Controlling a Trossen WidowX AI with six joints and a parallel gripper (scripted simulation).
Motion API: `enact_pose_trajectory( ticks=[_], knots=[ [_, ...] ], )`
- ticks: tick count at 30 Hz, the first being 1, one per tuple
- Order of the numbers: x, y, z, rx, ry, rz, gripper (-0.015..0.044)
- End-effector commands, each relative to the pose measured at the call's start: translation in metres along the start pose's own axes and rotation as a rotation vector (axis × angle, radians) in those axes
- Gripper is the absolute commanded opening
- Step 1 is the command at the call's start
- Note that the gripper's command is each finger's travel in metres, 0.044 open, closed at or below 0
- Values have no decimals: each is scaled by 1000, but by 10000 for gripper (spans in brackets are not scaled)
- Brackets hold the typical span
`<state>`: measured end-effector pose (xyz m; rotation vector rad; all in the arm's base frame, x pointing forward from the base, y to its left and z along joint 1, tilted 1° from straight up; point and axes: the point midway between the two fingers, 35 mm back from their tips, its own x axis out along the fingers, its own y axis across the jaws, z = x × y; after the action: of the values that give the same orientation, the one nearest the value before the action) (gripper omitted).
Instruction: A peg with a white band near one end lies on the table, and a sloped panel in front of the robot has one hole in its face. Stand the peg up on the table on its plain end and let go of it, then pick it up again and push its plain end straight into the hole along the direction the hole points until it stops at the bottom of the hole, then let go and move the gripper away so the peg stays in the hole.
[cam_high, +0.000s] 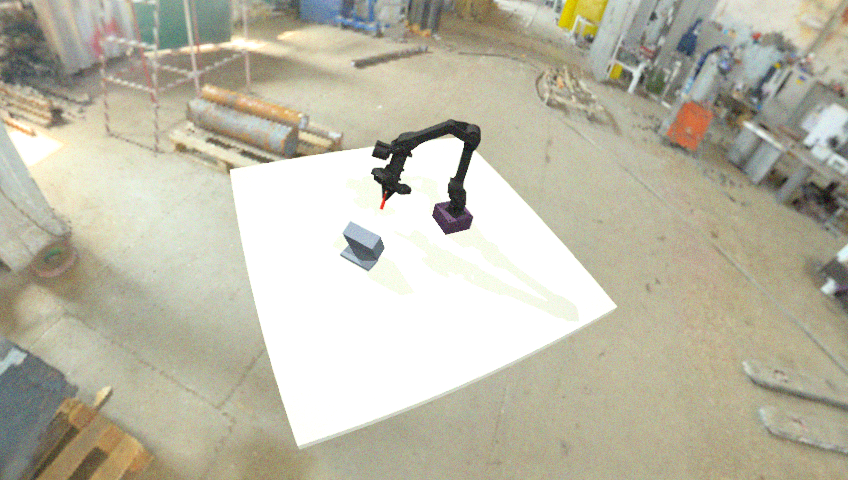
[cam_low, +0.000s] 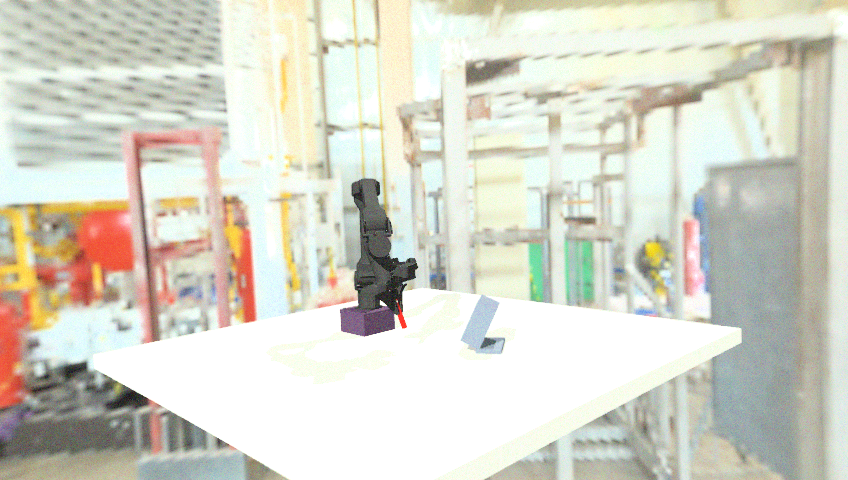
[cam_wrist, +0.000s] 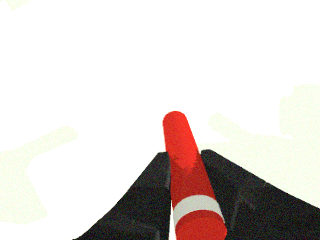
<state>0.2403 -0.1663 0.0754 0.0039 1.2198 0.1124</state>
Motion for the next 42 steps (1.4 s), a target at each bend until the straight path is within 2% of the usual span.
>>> enact_pose_trajectory(
  ticks=[1, 42],
  knots=[
    [2, 2, 3, 17, -38, 8, 0],
    [10, 25, 26, 139, -380, 138, 0]
  ],
)
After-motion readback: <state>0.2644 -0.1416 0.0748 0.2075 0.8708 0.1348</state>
